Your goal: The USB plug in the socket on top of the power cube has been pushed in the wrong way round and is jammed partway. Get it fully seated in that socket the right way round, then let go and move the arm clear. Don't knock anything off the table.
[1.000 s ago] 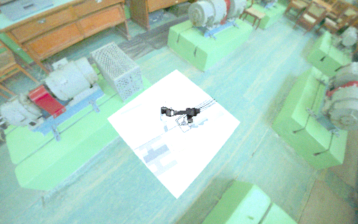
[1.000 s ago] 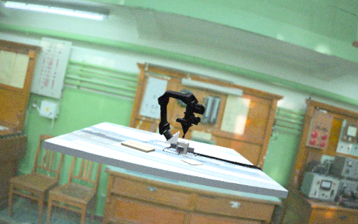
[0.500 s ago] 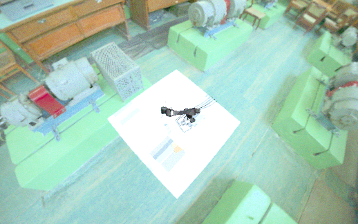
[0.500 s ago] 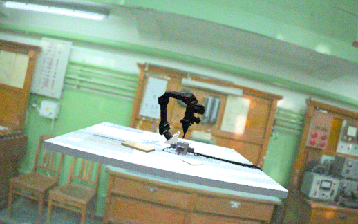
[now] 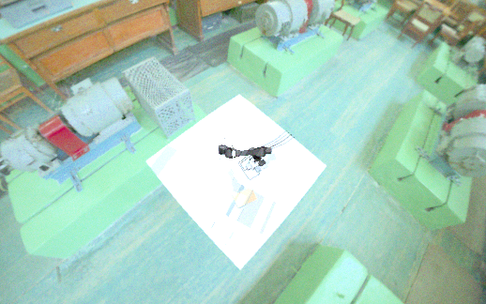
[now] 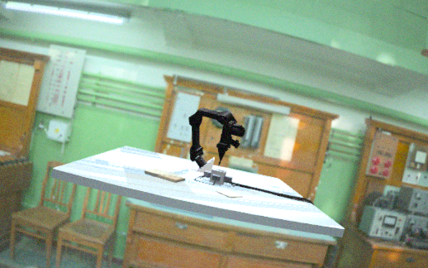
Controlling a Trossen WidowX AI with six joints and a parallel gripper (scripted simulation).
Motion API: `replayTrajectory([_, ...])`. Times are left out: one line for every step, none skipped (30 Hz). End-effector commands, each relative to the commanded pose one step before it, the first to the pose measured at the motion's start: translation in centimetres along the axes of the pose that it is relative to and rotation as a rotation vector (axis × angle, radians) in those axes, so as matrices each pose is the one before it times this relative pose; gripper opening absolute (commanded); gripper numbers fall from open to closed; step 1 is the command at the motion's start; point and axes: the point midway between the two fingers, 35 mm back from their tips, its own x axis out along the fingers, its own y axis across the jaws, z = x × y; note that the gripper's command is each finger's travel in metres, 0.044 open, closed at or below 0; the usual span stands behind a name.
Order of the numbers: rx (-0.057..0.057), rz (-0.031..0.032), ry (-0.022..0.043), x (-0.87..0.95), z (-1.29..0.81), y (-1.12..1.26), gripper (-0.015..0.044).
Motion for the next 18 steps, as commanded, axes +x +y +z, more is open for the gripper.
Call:
replayTrajectory([0.0015, 0.00002, 0.0, 0.024, 0.018, 0.002, 0.0])
replayTrajectory([0.0004, 0.0, -0.00001, 0.012, 0.009, 0.001, 0.0])
replayTrajectory([0.0004, 0.0, -0.00001, 0.012, 0.009, 0.001, 0.0])
replayTrajectory([0.0004, 0.0, -0.00001, 0.012, 0.009, 0.001, 0.0])
replayTrajectory([0.0004, 0.0, -0.00001, 0.012, 0.009, 0.001, 0.0])
replayTrajectory([0.0004, 0.0, -0.00001, 0.012, 0.009, 0.001, 0.0])
replayTrajectory([0.0004, 0.0, -0.00001, 0.012, 0.009, 0.001, 0.0])
replayTrajectory([0.0004, 0.0, -0.00001, 0.012, 0.009, 0.001, 0.0])
replayTrajectory([0.0004, 0.0, -0.00001, 0.012, 0.009, 0.001, 0.0])
replayTrajectory([0.0004, 0.0, -0.00001, 0.012, 0.009, 0.001, 0.0])
replayTrajectory([0.0004, 0.0, -0.00001, 0.012, 0.009, 0.001, 0.0])
replayTrajectory([0.0004, 0.0, -0.00001, 0.012, 0.009, 0.001, 0.0])
replayTrajectory([0.0004, 0.0, -0.00001, 0.012, 0.009, 0.001, 0.0])
replayTrajectory([0.0004, 0.0, -0.00001, 0.012, 0.009, 0.001, 0.0])
replayTrajectory([0.0004, 0.0, -0.00001, 0.012, 0.009, 0.001, 0.0])
replayTrajectory([0.0004, 0.0, -0.00001, 0.012, 0.009, 0.001, 0.0])
replayTrajectory([0.0004, 0.0, -0.00001, 0.012, 0.009, 0.001, 0.0])
replayTrajectory([0.0004, 0.0, -0.00001, 0.012, 0.009, 0.001, 0.0])
